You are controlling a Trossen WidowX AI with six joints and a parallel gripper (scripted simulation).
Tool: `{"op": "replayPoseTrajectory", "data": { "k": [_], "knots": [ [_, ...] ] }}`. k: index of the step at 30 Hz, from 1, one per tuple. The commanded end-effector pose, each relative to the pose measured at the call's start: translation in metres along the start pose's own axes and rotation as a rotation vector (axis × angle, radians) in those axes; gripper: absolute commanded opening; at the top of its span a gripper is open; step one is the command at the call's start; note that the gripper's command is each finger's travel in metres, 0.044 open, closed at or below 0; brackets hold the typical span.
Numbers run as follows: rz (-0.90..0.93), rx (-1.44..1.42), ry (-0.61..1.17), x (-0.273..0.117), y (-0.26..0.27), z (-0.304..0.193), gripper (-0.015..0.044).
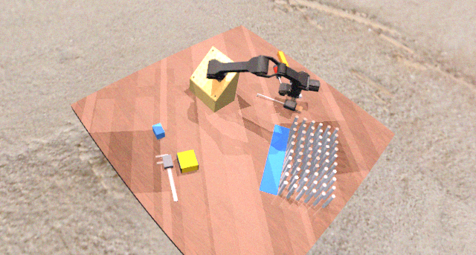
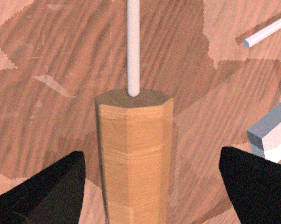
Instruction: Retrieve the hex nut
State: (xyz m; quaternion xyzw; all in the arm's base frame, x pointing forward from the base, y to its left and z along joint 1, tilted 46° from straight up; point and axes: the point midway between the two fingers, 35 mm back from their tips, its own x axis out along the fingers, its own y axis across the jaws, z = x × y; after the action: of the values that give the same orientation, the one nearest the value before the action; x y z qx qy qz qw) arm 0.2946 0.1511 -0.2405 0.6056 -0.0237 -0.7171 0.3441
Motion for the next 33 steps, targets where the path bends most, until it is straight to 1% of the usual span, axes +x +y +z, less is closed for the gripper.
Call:
{"op": "replayPoseTrajectory", "data": {
  "k": [1, 19, 22, 30, 33],
  "knots": [
    [0.005, -0.008, -0.006, 0.009, 0.001, 0.002, 0.028],
    [0.007, -0.007, -0.008, 0.035, 0.008, 0.004, 0.028],
    [0.007, -0.007, -0.008, 0.035, 0.008, 0.004, 0.0201],
    [0.007, -0.007, -0.008, 0.035, 0.008, 0.004, 0.0148],
    [0.005, -0.006, -0.007, 0.021, 0.004, 0.003, 0.0069]
  ]
}}
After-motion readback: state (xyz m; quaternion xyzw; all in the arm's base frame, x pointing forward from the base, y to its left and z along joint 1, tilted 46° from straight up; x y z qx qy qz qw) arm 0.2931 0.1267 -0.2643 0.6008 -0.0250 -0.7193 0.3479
